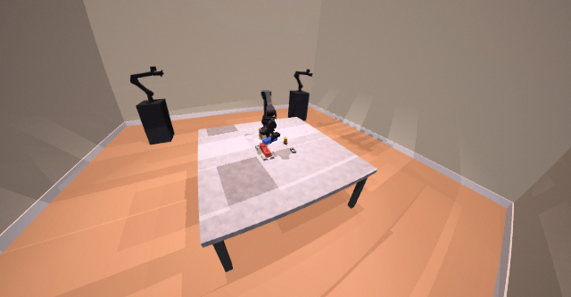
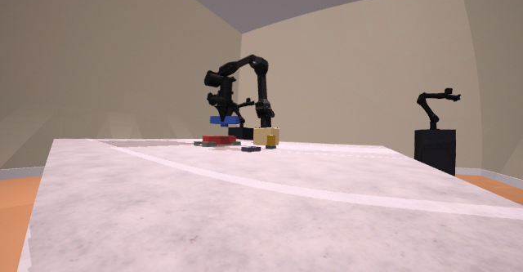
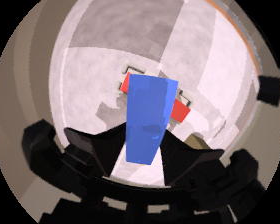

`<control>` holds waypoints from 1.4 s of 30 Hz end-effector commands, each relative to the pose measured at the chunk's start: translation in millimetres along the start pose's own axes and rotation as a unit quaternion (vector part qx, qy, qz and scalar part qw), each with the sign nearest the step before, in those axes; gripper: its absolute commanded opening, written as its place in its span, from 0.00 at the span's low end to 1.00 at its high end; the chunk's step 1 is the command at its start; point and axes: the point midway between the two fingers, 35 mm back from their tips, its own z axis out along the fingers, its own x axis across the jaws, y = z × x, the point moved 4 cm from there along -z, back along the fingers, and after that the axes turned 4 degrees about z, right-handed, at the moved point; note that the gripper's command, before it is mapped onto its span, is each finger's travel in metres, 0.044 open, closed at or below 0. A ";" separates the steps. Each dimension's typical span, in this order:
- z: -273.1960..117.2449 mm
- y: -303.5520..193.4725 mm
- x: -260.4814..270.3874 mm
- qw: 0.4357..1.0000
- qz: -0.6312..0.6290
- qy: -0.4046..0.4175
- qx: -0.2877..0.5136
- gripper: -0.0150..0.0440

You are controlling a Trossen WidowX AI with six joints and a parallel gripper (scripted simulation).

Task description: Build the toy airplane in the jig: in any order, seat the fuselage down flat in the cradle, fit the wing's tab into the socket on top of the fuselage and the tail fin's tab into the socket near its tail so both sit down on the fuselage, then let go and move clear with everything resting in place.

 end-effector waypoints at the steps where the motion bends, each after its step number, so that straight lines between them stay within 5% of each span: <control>1: -1.3 6.3 -9.2 0.999 0.035 0.008 -0.002 0.25; 18: 10.4 27.5 -51.2 0.984 0.179 0.007 -0.002 0.25; 26: 10.4 27.4 -51.1 0.984 0.179 0.007 -0.002 0.58; 42: 10.4 27.4 -51.1 0.984 0.179 0.007 -0.002 0.58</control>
